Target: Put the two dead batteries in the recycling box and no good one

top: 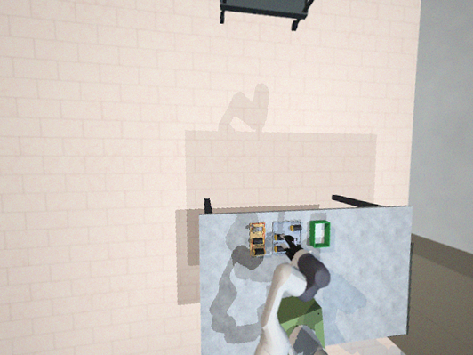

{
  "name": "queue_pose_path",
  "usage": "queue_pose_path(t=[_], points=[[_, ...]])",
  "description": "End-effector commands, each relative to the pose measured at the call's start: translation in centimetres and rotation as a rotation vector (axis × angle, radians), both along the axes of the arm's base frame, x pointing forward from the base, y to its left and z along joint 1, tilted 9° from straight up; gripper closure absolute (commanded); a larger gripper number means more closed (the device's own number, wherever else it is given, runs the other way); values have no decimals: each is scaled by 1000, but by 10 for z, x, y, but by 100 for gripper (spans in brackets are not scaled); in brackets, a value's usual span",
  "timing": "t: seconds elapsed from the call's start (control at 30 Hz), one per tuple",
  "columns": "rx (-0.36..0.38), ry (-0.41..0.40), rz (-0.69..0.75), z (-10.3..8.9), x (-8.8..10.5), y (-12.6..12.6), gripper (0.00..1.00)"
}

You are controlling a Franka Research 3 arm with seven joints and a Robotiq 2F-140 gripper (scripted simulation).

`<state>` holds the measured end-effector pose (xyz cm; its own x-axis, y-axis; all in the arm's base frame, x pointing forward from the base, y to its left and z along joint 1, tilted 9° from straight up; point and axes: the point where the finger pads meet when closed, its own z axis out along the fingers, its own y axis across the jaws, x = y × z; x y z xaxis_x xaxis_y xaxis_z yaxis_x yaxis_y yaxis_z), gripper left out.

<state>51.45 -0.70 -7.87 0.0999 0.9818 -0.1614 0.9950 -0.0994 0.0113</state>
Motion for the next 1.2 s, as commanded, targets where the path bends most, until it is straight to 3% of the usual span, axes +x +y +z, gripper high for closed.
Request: queue_pose_path(t=[0.0, 0.3, 0.6, 1.17], points=[[-2, -4, -2, 1, 2, -1, 71], [-2, -4, -2, 0, 2, -1, 71], [-2, -4, -2, -31, 2, -6, 71], [-2, -4, -2, -44, 2, -8, 71]])
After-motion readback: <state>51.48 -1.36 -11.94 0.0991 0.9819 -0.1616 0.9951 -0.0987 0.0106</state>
